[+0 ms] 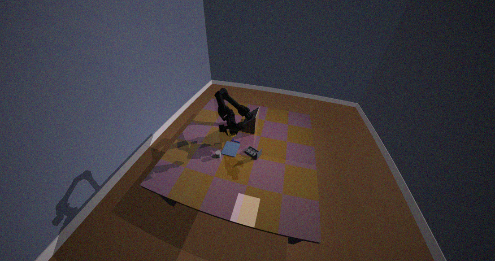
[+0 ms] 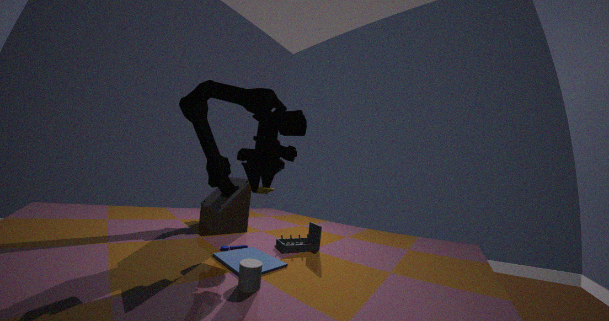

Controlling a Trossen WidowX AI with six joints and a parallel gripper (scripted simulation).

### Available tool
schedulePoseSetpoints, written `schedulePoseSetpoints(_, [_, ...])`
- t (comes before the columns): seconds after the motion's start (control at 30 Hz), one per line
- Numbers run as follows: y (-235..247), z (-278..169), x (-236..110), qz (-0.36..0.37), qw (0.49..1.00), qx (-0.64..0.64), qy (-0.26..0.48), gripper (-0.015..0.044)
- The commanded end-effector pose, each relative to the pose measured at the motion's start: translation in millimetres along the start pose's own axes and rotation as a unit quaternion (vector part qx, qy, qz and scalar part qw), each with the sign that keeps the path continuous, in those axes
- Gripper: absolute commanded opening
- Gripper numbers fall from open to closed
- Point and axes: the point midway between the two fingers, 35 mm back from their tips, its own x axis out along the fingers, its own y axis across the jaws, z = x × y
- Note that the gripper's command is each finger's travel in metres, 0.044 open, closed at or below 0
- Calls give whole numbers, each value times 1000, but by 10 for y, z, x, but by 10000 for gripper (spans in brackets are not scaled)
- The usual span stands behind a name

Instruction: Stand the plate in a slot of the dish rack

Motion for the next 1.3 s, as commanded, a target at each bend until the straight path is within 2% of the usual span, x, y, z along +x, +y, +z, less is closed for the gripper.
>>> schedulePoseSetpoints(0.0, [73,17,8,2,998,-68,0,0])
schedulePoseSetpoints(0.3, [210,54,6,3,975,-222,-1,0])
schedulePoseSetpoints(0.63, [362,86,5,4,922,-387,-2,0])
schedulePoseSetpoints(0.93, [498,107,6,4,851,-525,-3,0])
schedulePoseSetpoints(1.27, [648,123,8,3,748,-664,-3,0])
